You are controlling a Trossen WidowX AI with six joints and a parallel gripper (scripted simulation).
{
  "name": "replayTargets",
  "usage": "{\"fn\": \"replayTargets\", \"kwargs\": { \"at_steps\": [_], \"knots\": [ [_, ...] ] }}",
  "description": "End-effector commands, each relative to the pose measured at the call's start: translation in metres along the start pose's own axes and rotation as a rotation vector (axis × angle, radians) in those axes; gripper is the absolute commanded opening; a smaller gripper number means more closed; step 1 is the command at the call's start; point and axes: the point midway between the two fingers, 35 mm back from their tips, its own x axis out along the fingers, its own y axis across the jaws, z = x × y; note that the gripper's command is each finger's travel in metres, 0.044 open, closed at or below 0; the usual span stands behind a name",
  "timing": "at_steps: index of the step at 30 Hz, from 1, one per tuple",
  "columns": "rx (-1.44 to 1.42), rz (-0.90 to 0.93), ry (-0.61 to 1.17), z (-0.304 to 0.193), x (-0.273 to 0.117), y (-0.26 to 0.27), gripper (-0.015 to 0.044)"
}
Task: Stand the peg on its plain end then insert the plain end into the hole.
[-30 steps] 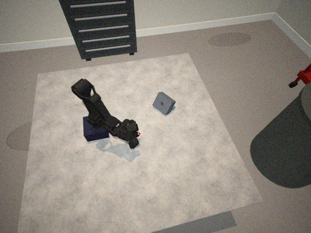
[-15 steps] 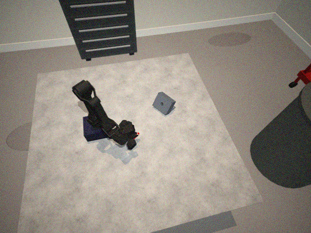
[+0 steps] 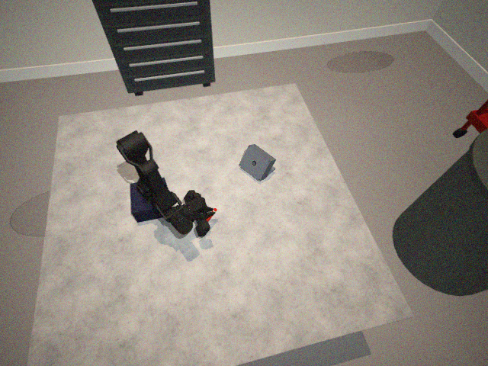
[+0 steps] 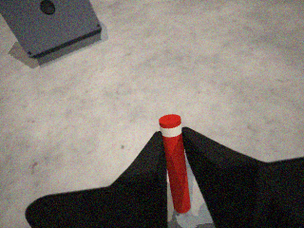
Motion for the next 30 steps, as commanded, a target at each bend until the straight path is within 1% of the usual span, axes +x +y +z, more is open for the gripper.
{"fn": "replayTargets", "kwargs": {
  "at_steps": [1, 30],
  "knots": [
    [-0.003, 0.001, -0.033, -0.001, -0.002, 0.001, 0.0049],
    [-0.001, 0.002, -0.283, -0.014, -0.018, 0.002, 0.0049]
  ]
}}
